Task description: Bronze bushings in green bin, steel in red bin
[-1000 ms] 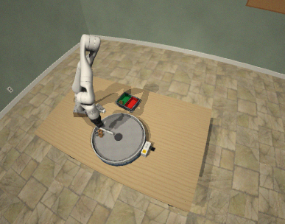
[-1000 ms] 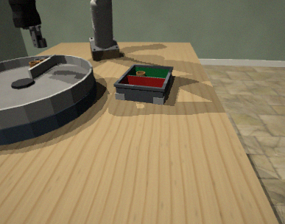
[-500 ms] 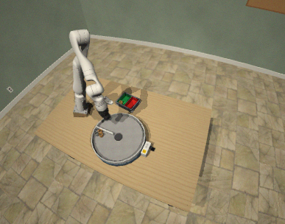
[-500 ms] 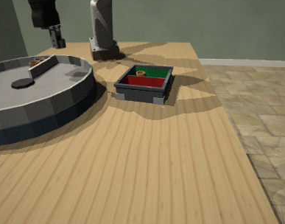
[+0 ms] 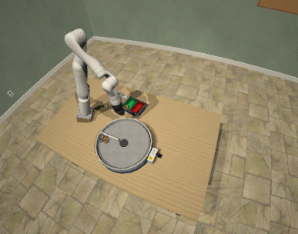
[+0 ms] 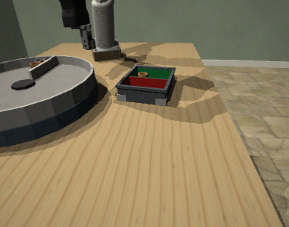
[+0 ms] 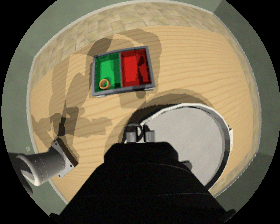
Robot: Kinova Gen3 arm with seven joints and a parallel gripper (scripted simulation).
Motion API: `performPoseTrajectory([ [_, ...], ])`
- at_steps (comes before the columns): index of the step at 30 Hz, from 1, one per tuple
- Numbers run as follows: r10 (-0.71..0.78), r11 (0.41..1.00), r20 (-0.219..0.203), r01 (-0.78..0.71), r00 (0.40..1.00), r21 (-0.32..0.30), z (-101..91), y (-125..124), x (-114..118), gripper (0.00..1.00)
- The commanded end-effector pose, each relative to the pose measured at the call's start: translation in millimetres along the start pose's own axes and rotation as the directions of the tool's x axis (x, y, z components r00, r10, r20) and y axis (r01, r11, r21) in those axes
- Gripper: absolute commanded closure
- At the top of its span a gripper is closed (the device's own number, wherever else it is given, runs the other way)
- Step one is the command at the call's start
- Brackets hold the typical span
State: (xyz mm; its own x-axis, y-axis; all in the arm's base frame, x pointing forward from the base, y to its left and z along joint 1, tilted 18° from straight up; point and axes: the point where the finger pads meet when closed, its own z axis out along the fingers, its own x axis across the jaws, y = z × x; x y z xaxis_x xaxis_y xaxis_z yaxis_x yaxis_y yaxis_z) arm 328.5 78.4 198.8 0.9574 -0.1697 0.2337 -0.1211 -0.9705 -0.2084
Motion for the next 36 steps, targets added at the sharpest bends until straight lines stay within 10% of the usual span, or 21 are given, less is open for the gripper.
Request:
performPoseTrajectory([
  [1, 0.010, 1.000, -0.014, -0.010, 1.000, -0.014, -1.0, -22, 0, 1.00],
  [19, 0.009, 1.000, -0.015, -0.010, 1.000, -0.014, 0.7, -136, -15, 1.00],
  [36, 0.009, 1.000, -0.014, -0.009, 1.000, -0.012, 0.5, -136, -15, 1.00],
])
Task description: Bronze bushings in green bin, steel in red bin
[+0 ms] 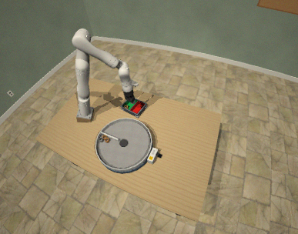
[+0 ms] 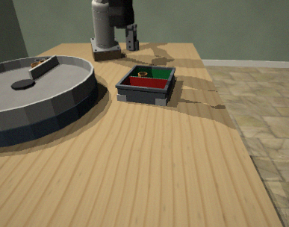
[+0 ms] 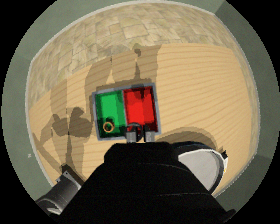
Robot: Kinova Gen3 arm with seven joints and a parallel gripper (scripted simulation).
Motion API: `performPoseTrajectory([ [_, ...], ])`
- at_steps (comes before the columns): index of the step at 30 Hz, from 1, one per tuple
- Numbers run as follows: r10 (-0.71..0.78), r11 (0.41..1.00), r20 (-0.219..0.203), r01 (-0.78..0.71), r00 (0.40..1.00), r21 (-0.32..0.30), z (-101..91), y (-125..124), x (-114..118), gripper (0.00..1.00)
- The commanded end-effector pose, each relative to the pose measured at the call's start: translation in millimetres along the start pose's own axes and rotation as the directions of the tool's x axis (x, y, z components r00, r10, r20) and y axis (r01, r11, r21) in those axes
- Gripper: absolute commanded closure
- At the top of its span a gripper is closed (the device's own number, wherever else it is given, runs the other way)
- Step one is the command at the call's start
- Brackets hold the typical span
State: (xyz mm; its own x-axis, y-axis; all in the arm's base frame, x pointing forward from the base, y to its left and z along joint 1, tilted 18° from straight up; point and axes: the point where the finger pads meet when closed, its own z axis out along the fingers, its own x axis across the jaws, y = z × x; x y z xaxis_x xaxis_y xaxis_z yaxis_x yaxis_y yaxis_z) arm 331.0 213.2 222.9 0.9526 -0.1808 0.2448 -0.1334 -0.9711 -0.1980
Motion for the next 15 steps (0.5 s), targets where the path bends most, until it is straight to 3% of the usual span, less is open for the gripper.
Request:
performPoseTrajectory([
  [1, 0.000, 1.000, -0.001, 0.000, 1.000, 0.001, -0.3, 0, 0, 1.00],
  [3, 0.000, 1.000, -0.001, 0.000, 1.000, 0.001, -0.3, 0, 0, 1.00],
  [8, 0.000, 1.000, -0.001, 0.000, 1.000, 0.001, 26.8, 0, 0, 1.00],
  [15, 0.000, 1.000, -0.001, 0.000, 1.000, 0.001, 37.7, 0, 0, 1.00],
])
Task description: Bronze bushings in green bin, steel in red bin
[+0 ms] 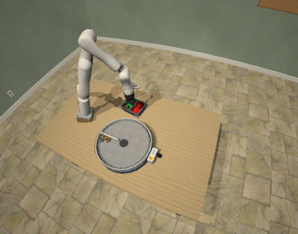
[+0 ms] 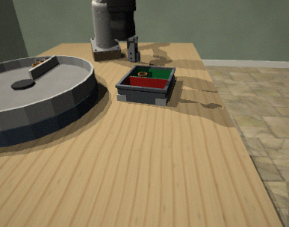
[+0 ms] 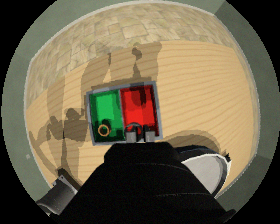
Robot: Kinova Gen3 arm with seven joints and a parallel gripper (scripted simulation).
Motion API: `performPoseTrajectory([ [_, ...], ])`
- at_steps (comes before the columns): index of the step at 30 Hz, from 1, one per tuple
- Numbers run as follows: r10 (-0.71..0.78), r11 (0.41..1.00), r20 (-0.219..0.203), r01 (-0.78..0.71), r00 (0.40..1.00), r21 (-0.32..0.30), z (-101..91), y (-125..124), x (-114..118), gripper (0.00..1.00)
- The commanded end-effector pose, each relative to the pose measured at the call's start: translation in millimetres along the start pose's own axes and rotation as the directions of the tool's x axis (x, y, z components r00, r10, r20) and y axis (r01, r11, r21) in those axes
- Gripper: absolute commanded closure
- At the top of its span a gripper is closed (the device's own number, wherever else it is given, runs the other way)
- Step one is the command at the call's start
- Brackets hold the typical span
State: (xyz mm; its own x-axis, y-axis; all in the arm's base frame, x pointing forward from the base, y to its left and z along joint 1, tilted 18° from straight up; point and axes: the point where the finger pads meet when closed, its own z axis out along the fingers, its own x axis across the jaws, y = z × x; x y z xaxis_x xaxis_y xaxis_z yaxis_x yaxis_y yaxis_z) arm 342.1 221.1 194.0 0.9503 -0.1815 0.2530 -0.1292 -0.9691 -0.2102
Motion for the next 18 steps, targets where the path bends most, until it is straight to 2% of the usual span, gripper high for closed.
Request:
performPoseTrajectory([
  [1, 0.001, 1.000, 0.008, -0.001, 1.000, -0.012, 11.4, 3, -2, 1.00],
  [3, 0.001, 1.000, 0.008, -0.001, 1.000, -0.012, 22.2, 3, -2, 1.00],
  [6, 0.001, 1.000, 0.008, -0.001, 1.000, -0.012, 22.2, 3, -2, 1.00],
  [11, 0.001, 1.000, 0.008, -0.001, 1.000, -0.012, 49.4, 4, -2, 1.00],
  [18, 0.001, 1.000, 0.008, -0.001, 1.000, -0.012, 49.4, 4, -2, 1.00],
])
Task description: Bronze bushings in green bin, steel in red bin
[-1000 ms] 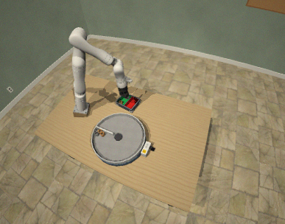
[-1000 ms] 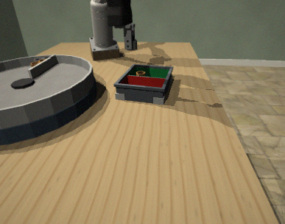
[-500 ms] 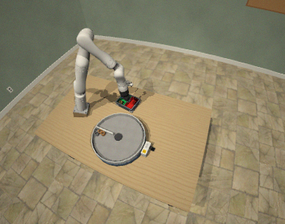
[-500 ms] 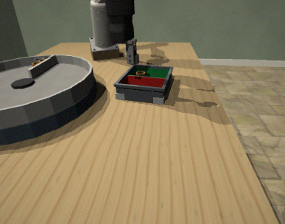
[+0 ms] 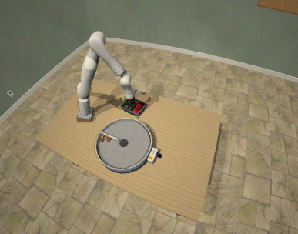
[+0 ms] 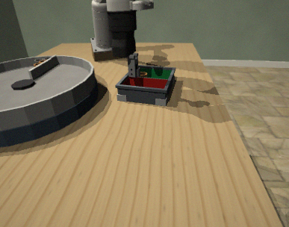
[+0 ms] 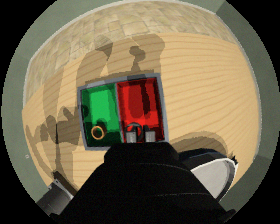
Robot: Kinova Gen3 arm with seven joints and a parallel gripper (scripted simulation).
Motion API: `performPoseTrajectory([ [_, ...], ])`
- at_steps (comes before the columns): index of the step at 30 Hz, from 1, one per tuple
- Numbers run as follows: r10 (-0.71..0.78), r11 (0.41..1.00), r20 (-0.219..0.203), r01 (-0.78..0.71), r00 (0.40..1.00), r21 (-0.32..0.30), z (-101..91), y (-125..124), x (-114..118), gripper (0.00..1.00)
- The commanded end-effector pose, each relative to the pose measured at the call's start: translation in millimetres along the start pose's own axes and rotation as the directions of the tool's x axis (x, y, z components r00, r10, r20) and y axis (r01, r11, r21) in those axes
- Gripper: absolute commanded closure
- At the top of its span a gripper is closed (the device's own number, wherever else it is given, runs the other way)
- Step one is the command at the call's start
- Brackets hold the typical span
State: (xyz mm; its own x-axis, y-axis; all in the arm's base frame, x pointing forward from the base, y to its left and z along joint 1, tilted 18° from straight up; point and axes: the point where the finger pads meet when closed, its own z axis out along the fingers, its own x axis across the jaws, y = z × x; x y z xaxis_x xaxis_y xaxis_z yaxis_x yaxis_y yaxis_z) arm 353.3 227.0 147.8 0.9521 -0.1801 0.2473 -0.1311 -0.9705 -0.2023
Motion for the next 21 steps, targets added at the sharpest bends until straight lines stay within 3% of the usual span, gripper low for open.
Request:
performPoseTrajectory([
  [1, 0.001, 1.000, 0.002, -0.001, 1.000, -0.004, 1.7, 1, 0, 1.00],
  [21, 0.001, 1.000, 0.002, -0.001, 1.000, -0.004, 13.7, 1, 0, 1.00],
])
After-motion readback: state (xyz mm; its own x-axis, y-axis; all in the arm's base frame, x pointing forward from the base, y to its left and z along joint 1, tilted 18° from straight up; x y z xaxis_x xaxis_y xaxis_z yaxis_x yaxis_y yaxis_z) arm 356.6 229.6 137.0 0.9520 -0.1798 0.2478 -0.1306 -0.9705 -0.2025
